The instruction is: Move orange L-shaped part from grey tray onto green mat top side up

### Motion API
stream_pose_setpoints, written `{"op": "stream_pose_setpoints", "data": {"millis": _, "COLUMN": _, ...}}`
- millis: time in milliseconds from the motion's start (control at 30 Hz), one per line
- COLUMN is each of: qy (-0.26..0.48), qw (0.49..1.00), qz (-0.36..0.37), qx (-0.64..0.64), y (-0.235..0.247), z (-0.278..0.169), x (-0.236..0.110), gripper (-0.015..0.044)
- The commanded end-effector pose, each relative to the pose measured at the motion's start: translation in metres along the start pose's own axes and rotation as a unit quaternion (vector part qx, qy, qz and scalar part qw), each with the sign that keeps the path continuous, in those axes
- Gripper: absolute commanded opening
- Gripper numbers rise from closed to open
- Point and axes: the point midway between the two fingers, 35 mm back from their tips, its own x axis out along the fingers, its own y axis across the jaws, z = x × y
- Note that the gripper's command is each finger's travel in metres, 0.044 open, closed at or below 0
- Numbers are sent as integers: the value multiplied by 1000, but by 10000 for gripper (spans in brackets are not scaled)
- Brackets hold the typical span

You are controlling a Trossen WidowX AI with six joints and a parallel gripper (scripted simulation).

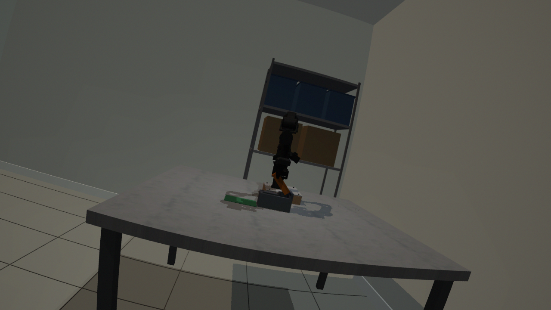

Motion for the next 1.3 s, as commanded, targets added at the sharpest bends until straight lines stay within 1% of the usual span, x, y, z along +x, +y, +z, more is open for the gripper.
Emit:
{"op": "stream_pose_setpoints", "data": {"millis": 0, "qy": -2, "qw": 1000, "qz": -4, "qx": 0, "y": 0, "z": 1, "x": -8, "gripper": 0}}
{"op": "stream_pose_setpoints", "data": {"millis": 133, "qy": -2, "qw": 1000, "qz": -4, "qx": 0, "y": 0, "z": 1, "x": -14, "gripper": 0}}
{"op": "stream_pose_setpoints", "data": {"millis": 333, "qy": -2, "qw": 1000, "qz": -4, "qx": 0, "y": 0, "z": 1, "x": -14, "gripper": 0}}
{"op": "stream_pose_setpoints", "data": {"millis": 500, "qy": -2, "qw": 1000, "qz": -4, "qx": 0, "y": 0, "z": -9, "x": -14, "gripper": 0}}
{"op": "stream_pose_setpoints", "data": {"millis": 1267, "qy": 3, "qw": 1000, "qz": -3, "qx": -1, "y": 10, "z": -110, "x": -12, "gripper": 0}}
